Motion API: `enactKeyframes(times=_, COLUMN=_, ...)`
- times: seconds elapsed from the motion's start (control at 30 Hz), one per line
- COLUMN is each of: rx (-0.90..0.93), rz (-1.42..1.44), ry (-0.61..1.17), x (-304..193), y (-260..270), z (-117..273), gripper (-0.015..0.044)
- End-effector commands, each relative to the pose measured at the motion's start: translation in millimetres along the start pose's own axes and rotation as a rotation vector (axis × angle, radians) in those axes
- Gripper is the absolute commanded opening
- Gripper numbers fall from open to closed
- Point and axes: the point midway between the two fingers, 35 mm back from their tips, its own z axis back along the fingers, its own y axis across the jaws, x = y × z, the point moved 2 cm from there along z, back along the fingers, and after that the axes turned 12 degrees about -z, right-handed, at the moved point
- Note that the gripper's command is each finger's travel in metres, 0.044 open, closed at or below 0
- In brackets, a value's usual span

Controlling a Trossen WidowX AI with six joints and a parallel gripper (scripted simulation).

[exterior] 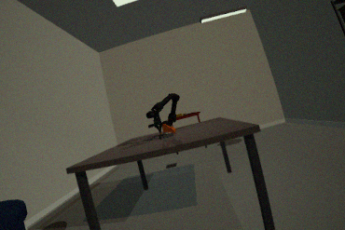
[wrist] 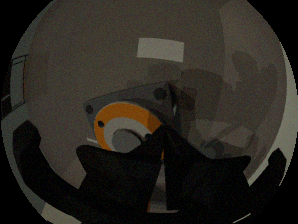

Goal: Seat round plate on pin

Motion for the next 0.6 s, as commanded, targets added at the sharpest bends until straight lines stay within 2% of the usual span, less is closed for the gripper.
enactKeyframes(times=0.0, rx=-0.003, rz=0.0, ry=0.012, x=-5, y=-3, z=-3, gripper=0.0)
enactKeyframes(times=0.3, rx=-0.003, rz=0.0, ry=0.012, x=-9, y=-7, z=-4, gripper=0.0)
enactKeyframes(times=0.57, rx=-0.006, rz=-0.001, ry=0.012, x=-8, y=-6, z=36, gripper=0.0)
